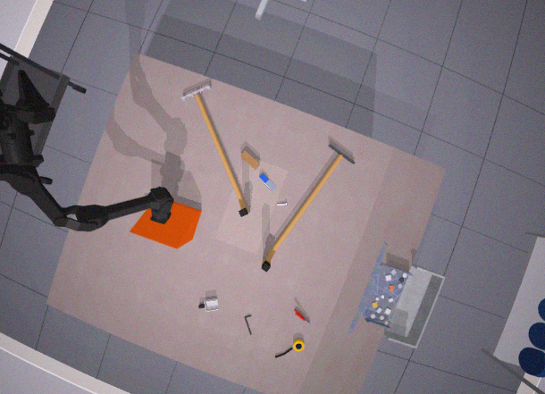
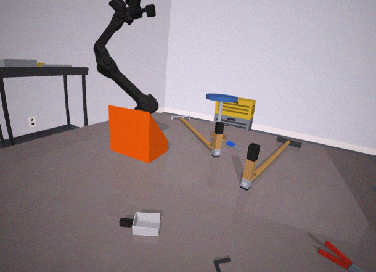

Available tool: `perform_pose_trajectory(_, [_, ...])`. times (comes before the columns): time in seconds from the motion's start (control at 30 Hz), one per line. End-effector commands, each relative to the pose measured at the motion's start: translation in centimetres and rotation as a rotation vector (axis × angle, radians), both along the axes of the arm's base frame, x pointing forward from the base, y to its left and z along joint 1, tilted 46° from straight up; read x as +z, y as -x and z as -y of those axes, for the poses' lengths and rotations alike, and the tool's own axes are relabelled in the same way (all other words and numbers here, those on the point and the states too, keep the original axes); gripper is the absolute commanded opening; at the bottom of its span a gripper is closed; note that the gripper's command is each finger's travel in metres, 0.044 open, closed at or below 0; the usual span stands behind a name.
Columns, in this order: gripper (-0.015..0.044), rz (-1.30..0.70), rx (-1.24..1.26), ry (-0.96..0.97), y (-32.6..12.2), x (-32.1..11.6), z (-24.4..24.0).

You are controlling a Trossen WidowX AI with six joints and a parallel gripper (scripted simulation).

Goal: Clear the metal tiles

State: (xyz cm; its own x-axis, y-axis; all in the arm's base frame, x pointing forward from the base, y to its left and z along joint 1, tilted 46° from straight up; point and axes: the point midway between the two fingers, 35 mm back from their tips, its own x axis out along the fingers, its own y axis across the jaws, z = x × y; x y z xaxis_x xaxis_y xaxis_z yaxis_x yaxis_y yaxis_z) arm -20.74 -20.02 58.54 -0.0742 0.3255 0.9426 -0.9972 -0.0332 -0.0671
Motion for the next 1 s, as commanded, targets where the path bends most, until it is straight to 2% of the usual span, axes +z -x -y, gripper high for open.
perform_pose_trajectory(0.0, [0.044,-0.018,-0.012,0.033,-1.4,-0.7,0.0])
perform_pose_trajectory(0.97, [0.044,-0.06,-0.042,0.466,-12.6,-6.9,-5.4])
